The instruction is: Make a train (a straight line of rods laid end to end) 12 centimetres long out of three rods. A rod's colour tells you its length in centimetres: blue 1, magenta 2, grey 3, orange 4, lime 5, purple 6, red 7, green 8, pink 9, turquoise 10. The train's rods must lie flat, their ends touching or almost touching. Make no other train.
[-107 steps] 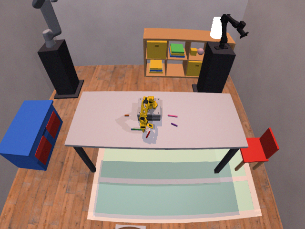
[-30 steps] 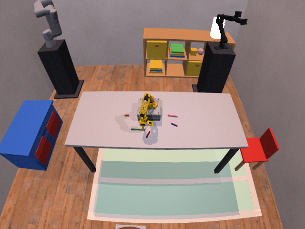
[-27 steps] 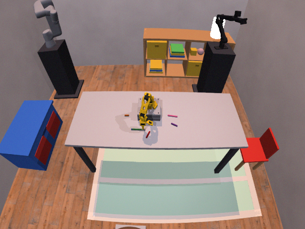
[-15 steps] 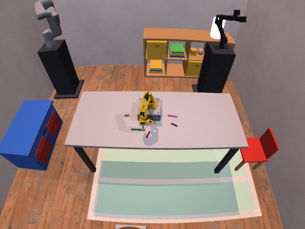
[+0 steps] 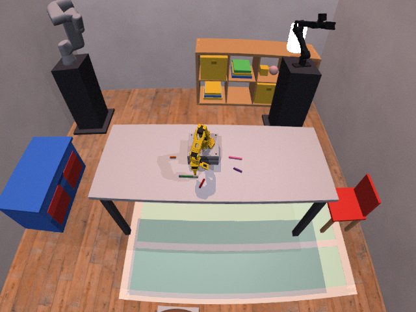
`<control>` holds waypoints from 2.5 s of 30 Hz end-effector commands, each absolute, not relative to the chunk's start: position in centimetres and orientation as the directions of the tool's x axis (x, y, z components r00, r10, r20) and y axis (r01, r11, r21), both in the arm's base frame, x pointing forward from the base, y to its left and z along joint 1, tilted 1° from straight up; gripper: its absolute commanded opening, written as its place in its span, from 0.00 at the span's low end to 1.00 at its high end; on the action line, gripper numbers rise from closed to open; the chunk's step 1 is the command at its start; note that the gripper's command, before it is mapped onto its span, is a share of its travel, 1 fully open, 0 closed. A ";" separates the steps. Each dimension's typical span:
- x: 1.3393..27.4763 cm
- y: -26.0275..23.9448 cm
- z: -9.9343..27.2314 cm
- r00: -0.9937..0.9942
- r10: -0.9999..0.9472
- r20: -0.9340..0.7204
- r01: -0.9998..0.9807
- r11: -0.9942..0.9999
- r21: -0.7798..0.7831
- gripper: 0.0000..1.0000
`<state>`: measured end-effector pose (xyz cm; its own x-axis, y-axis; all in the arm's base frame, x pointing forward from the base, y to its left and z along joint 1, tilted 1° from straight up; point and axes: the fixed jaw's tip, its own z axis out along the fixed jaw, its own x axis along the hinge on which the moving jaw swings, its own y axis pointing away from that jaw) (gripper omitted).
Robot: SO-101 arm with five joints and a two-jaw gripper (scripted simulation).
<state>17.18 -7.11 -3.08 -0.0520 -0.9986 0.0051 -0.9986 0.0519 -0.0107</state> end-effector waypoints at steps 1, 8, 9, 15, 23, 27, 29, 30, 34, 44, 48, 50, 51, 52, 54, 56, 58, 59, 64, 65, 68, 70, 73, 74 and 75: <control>16.9 -7.1 -2.9 -0.053 -0.999 0.001 -0.999 0.053 -0.004 0.17; 16.9 -7.1 -2.9 -0.055 -0.999 0.001 -0.998 0.055 -0.004 0.17; 16.9 -7.1 -2.9 -0.057 -0.998 0.002 -0.998 0.057 -0.005 0.17; 17.0 -7.0 -2.7 -0.074 -0.997 0.003 -0.997 0.074 -0.008 0.17; 17.4 -6.6 -1.5 -0.174 -0.985 0.005 -0.984 0.173 -0.029 0.17; 17.6 -6.4 -0.8 -0.235 -0.972 0.005 -0.971 0.235 -0.043 0.17; 17.6 -6.3 -0.5 -0.258 -0.966 0.004 -0.965 0.258 -0.048 0.17; 17.7 -6.2 -0.2 -0.282 -0.959 0.002 -0.958 0.282 -0.054 0.17; 17.9 -5.7 1.1 -0.390 -0.921 -0.007 -0.918 0.389 -0.078 0.17; 18.1 -4.1 4.6 -0.651 -0.756 -0.066 -0.746 0.653 -0.128 0.17; 17.9 -3.5 5.8 -0.729 -0.678 -0.096 -0.665 0.734 -0.138 0.17; 17.8 -3.1 6.6 -0.775 -0.621 -0.119 -0.606 0.783 -0.140 0.17; 17.7 -2.9 7.0 -0.796 -0.592 -0.130 -0.576 0.805 -0.141 0.17; 17.6 -2.8 7.4 -0.815 -0.561 -0.142 -0.545 0.827 -0.140 0.17; 17.3 -2.4 8.1 -0.850 -0.500 -0.165 -0.483 0.865 -0.137 0.17; 17.1 -2.0 8.7 -0.878 -0.439 -0.188 -0.421 0.898 -0.131 0.17; 16.8 -1.7 9.3 -0.901 -0.379 -0.210 -0.360 0.925 -0.122 0.17; 16.6 -1.6 9.6 -0.911 -0.350 -0.220 -0.331 0.936 -0.117 0.17; 16.2 -1.2 10.4 -0.931 -0.266 -0.248 -0.249 0.963 -0.100 0.17; 16.0 -1.1 10.6 -0.936 -0.240 -0.256 -0.223 0.970 -0.093 0.17; 15.6 -0.8 11.1 -0.946 -0.170 -0.278 -0.155 0.985 -0.075 0.17; 15.4 -0.6 11.4 -0.948 -0.130 -0.289 -0.117 0.991 -0.063 0.17; 15.1 -0.4 11.8 -0.950 -0.081 -0.302 -0.070 0.996 -0.047 0.17; 15.0 -0.3 11.9 -0.950 -0.068 -0.305 -0.058 0.997 -0.043 0.17; 14.9 -0.3 12.0 -0.950 -0.057 -0.308 -0.047 0.998 -0.039 0.17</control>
<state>15.17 -0.58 11.36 -0.9535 -0.0960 -0.2859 -0.0843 0.9950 -0.0529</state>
